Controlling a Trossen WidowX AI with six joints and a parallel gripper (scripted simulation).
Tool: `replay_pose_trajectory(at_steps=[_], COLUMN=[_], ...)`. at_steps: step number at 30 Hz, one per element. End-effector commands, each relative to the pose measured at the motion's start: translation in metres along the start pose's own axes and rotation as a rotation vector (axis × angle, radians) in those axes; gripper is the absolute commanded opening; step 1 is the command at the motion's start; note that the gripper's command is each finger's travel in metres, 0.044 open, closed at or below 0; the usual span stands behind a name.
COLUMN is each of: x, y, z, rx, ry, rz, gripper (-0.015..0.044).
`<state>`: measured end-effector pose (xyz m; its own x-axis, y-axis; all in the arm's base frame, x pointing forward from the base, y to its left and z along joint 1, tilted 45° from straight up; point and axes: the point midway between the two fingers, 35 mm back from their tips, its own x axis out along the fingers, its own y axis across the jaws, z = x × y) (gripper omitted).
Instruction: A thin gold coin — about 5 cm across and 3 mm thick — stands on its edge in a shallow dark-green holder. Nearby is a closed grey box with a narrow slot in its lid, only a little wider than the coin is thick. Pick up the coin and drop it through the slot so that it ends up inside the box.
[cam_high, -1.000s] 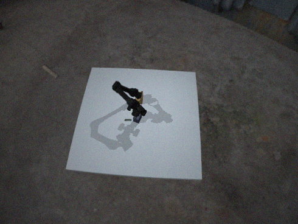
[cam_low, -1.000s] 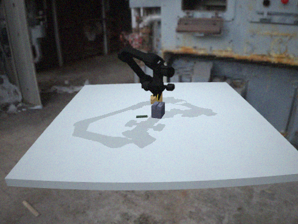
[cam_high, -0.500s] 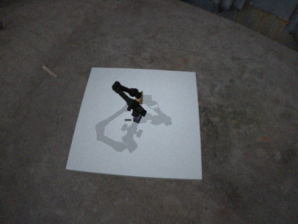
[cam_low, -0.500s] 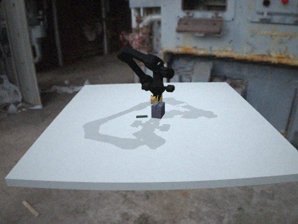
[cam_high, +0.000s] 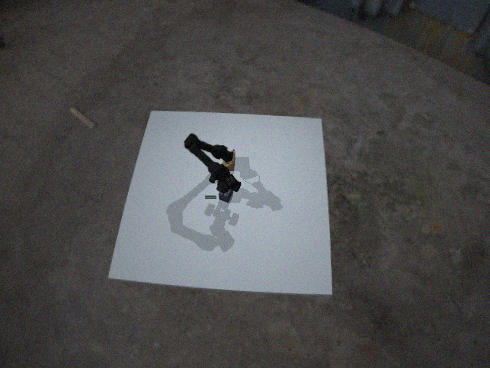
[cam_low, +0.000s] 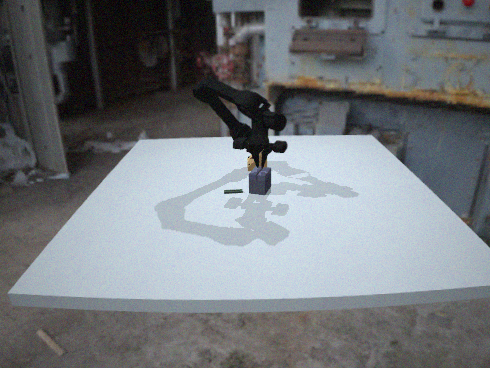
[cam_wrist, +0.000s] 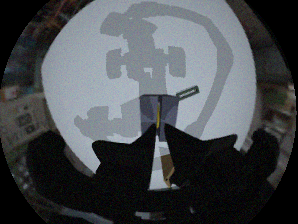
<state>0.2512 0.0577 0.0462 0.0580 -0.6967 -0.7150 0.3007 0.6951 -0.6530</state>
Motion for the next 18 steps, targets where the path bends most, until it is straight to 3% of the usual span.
replay_pose_trajectory(at_steps=[1,10,18], x=[0.0,0.0,-0.018], y=[0.0,0.0,0.0], z=[0.0,0.0,0.0], rx=[0.001,0.001,-0.001], ry=[0.0,0.0,0.0], rz=[0.0,0.0,0.0], gripper=[0.0157,0.0161,0.0371])
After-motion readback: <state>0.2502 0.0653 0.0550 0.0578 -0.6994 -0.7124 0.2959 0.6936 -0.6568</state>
